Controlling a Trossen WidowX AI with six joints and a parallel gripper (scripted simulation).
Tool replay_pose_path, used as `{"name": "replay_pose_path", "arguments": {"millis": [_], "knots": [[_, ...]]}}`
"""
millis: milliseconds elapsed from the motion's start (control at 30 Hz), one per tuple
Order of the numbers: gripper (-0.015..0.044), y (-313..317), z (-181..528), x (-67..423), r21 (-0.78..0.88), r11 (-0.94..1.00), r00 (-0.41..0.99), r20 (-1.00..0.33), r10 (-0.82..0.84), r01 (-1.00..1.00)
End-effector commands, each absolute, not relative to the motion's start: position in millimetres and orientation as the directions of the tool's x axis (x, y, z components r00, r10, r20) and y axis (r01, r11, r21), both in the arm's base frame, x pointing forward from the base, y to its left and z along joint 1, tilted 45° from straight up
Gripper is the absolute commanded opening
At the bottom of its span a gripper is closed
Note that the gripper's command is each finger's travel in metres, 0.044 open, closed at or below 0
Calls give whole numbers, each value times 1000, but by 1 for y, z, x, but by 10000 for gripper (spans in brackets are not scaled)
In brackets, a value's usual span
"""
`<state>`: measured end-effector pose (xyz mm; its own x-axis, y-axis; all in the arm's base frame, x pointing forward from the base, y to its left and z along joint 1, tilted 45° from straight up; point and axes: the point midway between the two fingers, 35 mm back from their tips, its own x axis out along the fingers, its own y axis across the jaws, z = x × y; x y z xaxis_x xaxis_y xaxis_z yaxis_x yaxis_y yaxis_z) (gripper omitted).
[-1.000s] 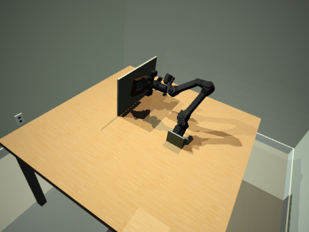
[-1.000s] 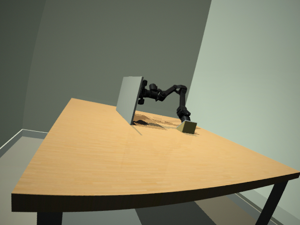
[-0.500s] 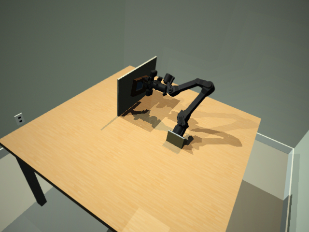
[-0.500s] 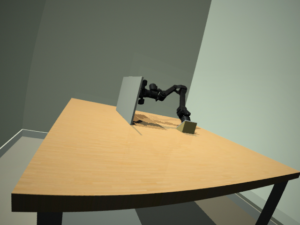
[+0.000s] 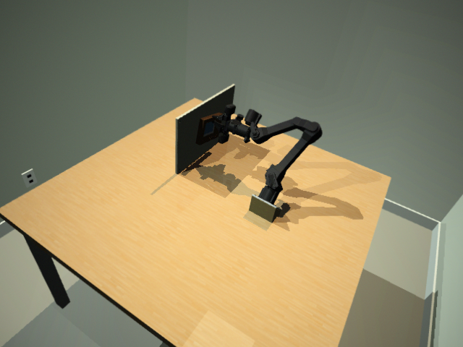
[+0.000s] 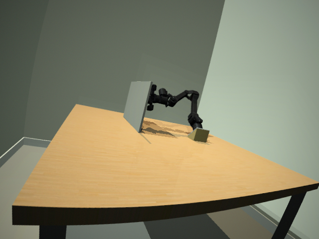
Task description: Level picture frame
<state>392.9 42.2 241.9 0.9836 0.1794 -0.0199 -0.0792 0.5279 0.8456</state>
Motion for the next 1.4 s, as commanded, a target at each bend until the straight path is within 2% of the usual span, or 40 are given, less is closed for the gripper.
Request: {"name": "replay_pose_path", "arguments": {"millis": [0,1367], "knots": [[0,45,247,392,843,529,983,-10,185,-91],[0,46,246,392,844,529,983,-10,185,-91]]}}
